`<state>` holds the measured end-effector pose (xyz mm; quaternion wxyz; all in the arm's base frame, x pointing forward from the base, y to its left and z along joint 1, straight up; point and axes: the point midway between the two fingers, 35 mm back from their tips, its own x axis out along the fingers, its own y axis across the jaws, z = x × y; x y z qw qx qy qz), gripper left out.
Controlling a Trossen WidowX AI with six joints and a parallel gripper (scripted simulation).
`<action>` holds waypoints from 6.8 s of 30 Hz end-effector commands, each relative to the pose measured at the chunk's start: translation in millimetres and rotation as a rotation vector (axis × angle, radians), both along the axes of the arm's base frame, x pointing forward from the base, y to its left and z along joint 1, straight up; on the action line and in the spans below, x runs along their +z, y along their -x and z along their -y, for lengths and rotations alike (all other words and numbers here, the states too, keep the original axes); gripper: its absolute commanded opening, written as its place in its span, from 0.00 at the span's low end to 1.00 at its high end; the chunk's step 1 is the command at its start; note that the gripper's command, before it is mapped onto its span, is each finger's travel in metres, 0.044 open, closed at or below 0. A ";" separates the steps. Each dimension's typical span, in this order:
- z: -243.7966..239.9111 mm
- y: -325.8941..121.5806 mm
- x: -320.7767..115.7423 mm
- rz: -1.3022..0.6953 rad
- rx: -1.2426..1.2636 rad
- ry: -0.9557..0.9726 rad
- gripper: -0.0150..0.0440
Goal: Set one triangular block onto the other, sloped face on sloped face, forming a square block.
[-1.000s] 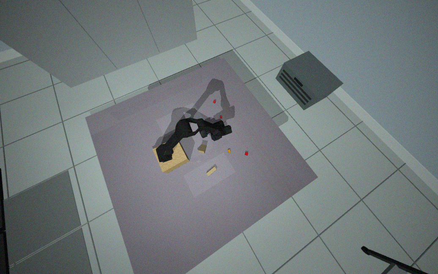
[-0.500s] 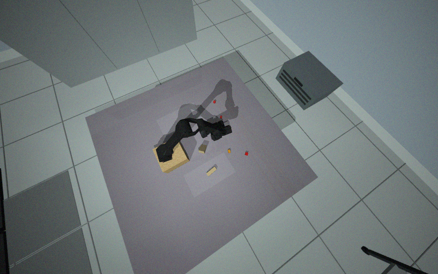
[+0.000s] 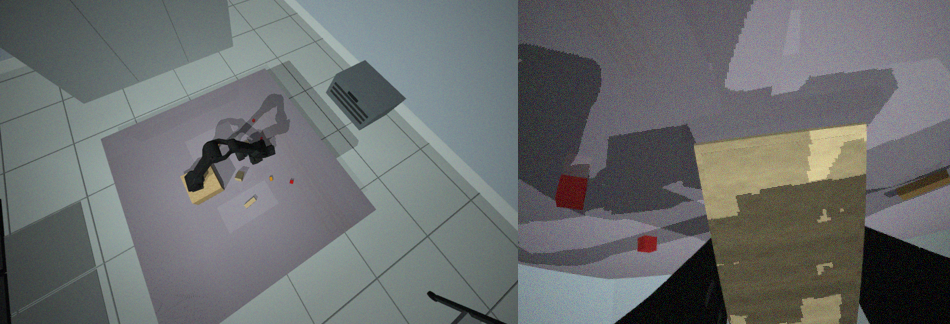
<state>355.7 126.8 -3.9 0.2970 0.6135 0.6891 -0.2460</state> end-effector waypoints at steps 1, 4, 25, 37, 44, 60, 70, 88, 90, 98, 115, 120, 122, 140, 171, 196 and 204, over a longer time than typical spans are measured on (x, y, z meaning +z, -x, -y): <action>-0.2 -3.2 26.4 0.021 0.001 0.000 0.25; -0.1 -1.7 41.1 0.021 0.001 -0.001 0.25; -0.6 3.0 54.0 -0.001 -0.007 0.017 0.25; -11.3 7.5 48.0 -0.164 -0.194 0.327 0.25; -15.6 8.1 49.8 -0.203 -0.347 0.503 0.25; -22.6 5.8 64.3 -0.165 -0.682 0.748 0.25; -5.4 13.8 74.6 -0.165 -0.682 0.750 0.25; 59.2 58.6 108.8 -0.164 -0.679 0.758 0.25; 65.6 64.8 112.1 -0.165 -0.679 0.759 0.25; 74.2 72.7 113.0 -0.167 -0.682 0.759 0.25; 99.6 87.2 41.5 -0.168 -0.681 0.762 0.25; 102.2 87.9 40.2 -0.168 -0.681 0.763 0.25; 103.8 88.5 35.7 -0.168 -0.681 0.763 0.25; 115.7 93.2 12.6 -0.168 -0.681 0.764 0.25; 116.8 94.5 8.5 -0.168 -0.679 0.760 0.25; 121.5 98.0 -6.9 -0.167 -0.679 0.761 0.25; 122.6 99.0 -9.6 -0.167 -0.679 0.761 0.25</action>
